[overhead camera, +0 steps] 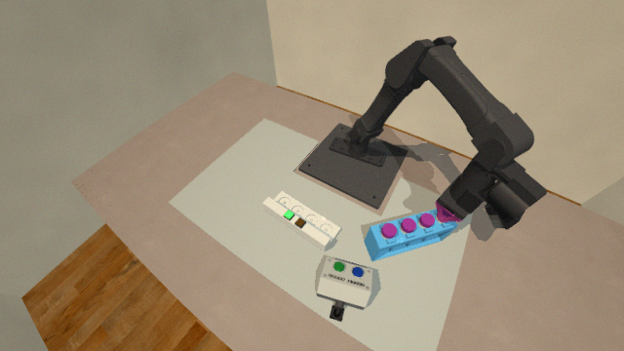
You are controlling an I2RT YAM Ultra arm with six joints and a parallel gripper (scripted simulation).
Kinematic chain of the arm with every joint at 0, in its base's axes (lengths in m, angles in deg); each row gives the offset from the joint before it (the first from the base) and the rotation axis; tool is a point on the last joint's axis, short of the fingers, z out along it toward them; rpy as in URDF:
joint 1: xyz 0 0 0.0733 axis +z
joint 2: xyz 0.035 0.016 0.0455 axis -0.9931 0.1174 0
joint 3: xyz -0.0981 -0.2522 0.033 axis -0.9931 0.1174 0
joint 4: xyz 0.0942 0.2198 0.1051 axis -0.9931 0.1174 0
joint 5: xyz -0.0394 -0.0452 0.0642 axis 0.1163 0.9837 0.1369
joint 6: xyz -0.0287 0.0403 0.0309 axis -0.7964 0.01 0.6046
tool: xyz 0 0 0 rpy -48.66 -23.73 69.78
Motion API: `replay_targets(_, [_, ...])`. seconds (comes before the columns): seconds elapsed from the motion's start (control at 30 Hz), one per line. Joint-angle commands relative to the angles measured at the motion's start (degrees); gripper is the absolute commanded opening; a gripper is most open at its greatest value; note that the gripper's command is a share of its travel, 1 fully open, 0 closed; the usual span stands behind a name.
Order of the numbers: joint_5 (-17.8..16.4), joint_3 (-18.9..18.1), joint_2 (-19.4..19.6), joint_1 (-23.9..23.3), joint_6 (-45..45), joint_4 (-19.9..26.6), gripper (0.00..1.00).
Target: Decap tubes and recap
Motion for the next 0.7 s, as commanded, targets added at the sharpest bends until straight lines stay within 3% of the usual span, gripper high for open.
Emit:
replay_targets(0.0, [0.03, -0.19, -0.41, 0.03, -0.03, -0.07, 0.00])
replay_targets(0.17, [0.03, -0.19, -0.41, 0.03, -0.03, -0.07, 0.00])
replay_targets(0.67, [0.04, -0.18, -0.41, 0.03, 14.86, -0.07, 0.00])
